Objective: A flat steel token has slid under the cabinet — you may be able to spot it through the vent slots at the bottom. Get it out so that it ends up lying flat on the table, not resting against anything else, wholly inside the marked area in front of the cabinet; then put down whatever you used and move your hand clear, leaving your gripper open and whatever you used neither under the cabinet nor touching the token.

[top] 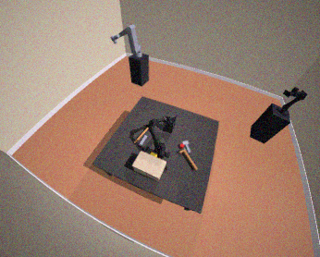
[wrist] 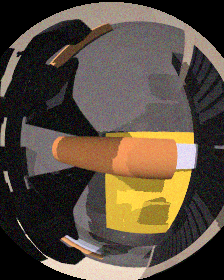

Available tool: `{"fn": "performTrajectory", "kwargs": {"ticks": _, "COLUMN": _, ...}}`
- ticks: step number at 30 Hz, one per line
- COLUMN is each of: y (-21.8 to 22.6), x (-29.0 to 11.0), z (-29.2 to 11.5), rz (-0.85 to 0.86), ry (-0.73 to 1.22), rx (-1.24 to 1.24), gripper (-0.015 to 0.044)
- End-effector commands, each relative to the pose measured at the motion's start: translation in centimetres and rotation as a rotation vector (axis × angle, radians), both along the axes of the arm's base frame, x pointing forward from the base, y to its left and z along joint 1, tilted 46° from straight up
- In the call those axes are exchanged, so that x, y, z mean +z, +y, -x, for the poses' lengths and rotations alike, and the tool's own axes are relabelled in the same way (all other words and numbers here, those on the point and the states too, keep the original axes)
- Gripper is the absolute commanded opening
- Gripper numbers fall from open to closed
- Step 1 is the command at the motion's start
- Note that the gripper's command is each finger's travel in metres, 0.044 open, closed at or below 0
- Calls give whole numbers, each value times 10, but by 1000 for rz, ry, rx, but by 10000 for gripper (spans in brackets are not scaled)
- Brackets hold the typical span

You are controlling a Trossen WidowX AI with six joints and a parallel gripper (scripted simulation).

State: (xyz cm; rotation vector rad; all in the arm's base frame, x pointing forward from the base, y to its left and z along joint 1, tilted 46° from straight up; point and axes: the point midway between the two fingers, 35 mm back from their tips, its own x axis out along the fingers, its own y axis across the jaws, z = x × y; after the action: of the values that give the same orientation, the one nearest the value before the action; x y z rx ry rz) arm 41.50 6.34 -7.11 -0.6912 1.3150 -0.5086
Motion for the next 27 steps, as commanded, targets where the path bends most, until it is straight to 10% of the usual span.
{"fn": "performTrajectory", "kwargs": {"ticks": 1, "y": -7, "x": 6, "z": -1, "rz": 2, "ry": -11, "rx": -13, "gripper": 0}}
{"fn": "performTrajectory", "kwargs": {"ticks": 27, "y": -12, "x": 10, "z": -1, "rz": 2, "ry": -11, "rx": -13, "gripper": 0}}
